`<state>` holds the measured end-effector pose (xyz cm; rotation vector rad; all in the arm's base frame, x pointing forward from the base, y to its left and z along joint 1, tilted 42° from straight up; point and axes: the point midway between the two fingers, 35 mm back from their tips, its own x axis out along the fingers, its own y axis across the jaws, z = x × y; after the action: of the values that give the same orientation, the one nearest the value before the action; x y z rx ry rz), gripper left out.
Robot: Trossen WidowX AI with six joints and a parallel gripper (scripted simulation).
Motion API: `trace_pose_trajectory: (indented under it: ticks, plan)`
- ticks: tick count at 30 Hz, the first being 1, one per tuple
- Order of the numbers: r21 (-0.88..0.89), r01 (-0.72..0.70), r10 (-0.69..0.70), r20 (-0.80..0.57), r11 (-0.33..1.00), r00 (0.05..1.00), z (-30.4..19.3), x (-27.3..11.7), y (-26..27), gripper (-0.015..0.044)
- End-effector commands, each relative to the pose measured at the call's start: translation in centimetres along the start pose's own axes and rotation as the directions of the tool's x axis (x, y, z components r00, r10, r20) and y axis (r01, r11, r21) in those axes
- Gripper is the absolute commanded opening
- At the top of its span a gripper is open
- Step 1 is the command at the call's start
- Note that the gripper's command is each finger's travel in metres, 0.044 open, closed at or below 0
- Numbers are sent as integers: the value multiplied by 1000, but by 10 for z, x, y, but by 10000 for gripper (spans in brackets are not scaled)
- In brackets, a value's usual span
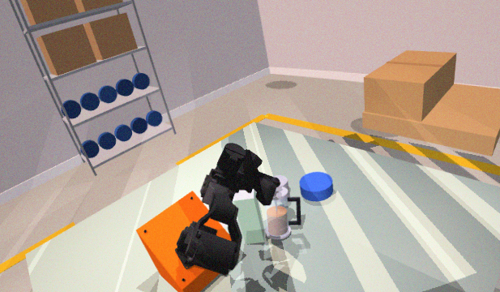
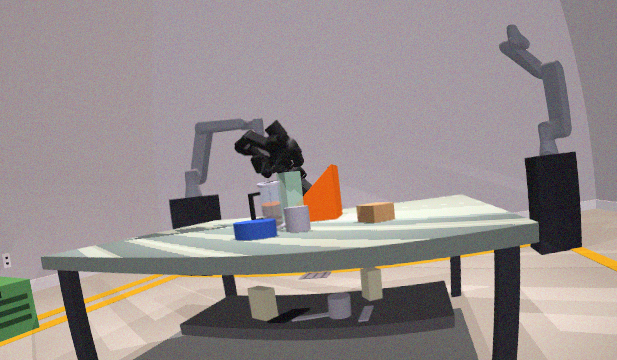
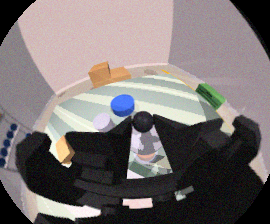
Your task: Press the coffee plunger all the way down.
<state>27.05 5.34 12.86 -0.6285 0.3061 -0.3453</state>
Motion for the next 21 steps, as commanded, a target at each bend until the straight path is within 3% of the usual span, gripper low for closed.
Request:
trace_pose_trajectory:
  ticks: [1, 16, 21]
  plan:
    - [-16, 8, -8, -11, 1000, 1000, -3, 1, 0, 127]
    - [-2, 1, -1, -1, 1000, 1000, 0, 0, 0, 127]
    - [-2, 1, -1, -1, 1000, 1000, 0, 0, 0, 258]
